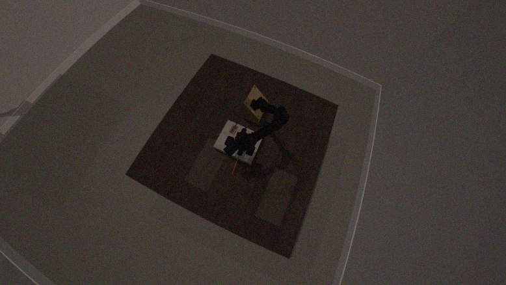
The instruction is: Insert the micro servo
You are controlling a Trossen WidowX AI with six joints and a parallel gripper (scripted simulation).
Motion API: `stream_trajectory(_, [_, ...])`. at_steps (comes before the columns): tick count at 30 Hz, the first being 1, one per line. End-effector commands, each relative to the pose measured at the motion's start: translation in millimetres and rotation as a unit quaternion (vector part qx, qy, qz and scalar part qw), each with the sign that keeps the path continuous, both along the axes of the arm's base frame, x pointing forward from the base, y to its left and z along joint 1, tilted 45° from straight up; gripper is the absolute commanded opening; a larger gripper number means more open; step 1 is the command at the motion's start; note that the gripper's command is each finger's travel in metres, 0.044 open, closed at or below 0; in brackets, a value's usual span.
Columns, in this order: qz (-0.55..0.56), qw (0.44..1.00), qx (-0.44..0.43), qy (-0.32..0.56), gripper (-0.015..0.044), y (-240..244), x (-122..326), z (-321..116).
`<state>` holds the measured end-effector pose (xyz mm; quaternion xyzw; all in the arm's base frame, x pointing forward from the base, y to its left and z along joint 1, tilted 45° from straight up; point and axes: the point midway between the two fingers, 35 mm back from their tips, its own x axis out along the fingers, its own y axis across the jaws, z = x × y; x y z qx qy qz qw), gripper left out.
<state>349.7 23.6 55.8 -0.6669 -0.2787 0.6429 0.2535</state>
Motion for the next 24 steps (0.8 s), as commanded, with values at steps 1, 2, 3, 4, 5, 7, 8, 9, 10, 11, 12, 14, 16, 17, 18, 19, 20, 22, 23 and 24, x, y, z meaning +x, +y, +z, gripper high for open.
stream_trajectory(1, [-0.007,1.000,0.004,0.004,0.0440,4,1,-4])
stream_trajectory(2, [-0.007,1.000,0.004,0.004,0.0440,8,1,-8])
stream_trajectory(3, [-0.007,1.000,0.004,0.004,0.0440,11,1,-11])
stream_trajectory(4, [-0.007,1.000,0.004,0.004,0.0440,14,1,-14])
stream_trajectory(5, [-0.007,1.000,0.005,0.004,0.0440,17,0,-17])
stream_trajectory(7, [-0.007,1.000,0.005,0.004,0.0440,18,0,-17])
stream_trajectory(8, [-0.007,1.000,0.005,0.004,0.0440,18,0,-18])
stream_trajectory(9, [-0.007,1.000,0.005,0.004,0.0440,19,0,-18])
stream_trajectory(10, [-0.007,1.000,0.005,0.004,0.0440,19,0,-19])
stream_trajectory(11, [-0.007,1.000,0.005,0.004,0.0440,20,0,-20])
stream_trajectory(12, [-0.007,1.000,0.005,0.004,0.0440,21,0,-21])
stream_trajectory(14, [-0.007,1.000,0.005,0.004,0.0440,23,0,-23])
stream_trajectory(16, [-0.007,1.000,0.005,0.004,0.0440,25,0,-25])
stream_trajectory(17, [-0.007,1.000,0.005,0.004,0.0440,27,0,-26])
stream_trajectory(18, [-0.007,1.000,0.005,0.004,0.0440,28,0,-27])
stream_trajectory(19, [-0.007,1.000,0.005,0.004,0.0440,29,0,-29])
stream_trajectory(20, [-0.007,1.000,0.005,0.004,0.0440,30,0,-30])
stream_trajectory(22, [-0.007,1.000,0.005,0.004,0.0440,32,0,-31])
stream_trajectory(23, [-0.007,1.000,0.005,0.004,0.0440,32,0,-31])
stream_trajectory(24, [-0.007,1.000,0.005,0.004,0.0414,32,0,-31])
